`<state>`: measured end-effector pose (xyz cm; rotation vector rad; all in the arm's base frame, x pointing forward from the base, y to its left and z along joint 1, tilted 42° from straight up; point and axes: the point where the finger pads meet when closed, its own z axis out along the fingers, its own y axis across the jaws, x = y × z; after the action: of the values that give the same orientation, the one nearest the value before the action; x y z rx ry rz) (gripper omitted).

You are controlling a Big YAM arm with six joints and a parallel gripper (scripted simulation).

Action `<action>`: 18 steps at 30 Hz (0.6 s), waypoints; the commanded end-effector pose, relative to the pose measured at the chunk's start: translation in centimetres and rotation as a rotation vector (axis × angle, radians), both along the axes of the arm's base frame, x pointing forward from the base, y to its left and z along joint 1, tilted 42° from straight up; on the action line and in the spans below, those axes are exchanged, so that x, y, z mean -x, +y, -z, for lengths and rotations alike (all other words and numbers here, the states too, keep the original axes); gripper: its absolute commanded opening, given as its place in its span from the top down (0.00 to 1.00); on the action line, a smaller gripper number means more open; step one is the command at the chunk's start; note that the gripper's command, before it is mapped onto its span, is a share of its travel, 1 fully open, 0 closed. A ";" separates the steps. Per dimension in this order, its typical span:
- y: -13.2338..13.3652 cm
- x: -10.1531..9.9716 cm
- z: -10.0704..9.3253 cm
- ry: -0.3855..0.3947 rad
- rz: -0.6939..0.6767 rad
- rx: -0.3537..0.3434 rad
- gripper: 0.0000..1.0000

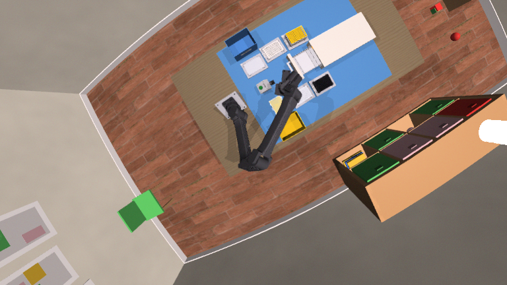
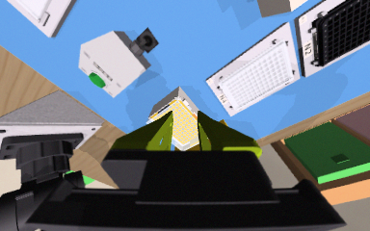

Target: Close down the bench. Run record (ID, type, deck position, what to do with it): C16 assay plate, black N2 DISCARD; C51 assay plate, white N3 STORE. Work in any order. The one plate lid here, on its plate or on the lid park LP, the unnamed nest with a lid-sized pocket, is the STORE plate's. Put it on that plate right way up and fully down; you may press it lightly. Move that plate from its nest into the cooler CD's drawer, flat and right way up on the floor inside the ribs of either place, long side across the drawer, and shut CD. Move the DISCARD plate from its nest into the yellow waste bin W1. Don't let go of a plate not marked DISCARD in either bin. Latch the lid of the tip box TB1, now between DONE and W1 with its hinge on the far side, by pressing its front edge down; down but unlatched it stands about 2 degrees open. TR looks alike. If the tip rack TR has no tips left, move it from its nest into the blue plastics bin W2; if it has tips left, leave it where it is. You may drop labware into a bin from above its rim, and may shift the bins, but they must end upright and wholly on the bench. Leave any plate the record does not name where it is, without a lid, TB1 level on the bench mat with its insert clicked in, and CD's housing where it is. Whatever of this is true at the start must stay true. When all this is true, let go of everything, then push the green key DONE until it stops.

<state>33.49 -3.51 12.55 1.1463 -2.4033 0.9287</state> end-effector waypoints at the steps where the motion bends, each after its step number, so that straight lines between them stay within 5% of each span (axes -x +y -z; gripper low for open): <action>1: 1.8 -3.2 -0.4 0.058 -0.147 -0.015 0.70; 12: 1.9 -6.1 1.3 0.260 -0.337 -0.014 0.70; 18: 4.1 -8.1 2.5 0.391 -0.513 -0.007 0.70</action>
<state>38.81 -1.30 9.72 1.6618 -1.9380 0.7464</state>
